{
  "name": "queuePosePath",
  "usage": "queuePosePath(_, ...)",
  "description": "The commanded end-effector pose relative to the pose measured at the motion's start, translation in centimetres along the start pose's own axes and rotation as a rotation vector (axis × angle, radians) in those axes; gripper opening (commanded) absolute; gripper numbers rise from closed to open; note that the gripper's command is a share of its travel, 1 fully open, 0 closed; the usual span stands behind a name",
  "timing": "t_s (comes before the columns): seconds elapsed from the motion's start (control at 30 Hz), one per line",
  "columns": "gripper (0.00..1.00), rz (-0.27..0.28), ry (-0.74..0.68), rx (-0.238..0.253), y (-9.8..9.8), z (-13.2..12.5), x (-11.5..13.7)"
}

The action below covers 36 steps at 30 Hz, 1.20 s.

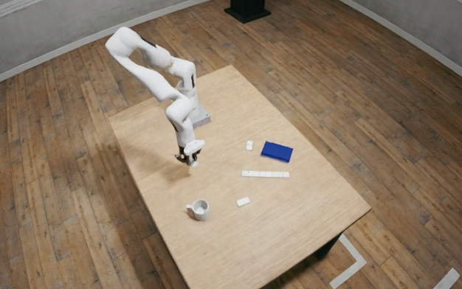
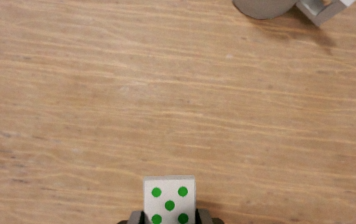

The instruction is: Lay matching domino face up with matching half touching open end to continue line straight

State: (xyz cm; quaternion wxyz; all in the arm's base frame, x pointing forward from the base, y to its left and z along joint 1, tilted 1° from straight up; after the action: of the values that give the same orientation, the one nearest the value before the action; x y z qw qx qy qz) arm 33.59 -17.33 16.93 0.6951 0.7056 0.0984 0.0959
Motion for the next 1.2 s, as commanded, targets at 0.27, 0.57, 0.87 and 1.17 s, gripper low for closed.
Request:
queuePosePath(0.27,0.31,-0.003,0.514,-0.006,0.2,-6.4,8.8)
queuePosePath(0.57,0.31,-0.002,0.841,-0.006,0.2,-12.1,13.6)
queuePosePath(0.87,0.31,-0.003,0.827,-0.005,0.1,-12.1,13.6)
queuePosePath(1.17,0.31,-0.006,0.831,-0.004,-0.3,-12.1,13.4)
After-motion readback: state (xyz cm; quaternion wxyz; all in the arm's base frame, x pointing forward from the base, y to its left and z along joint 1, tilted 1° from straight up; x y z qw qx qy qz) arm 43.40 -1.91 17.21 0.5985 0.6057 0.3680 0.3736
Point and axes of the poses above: the point where the finger pads meet when closed, its own y axis back along the fingers, its own z axis across the jaws, x = y × z, the point moved 9 cm from there along y, back along the fingers, and after that the axes turned 11 degrees about y, right-handed, at the moved point
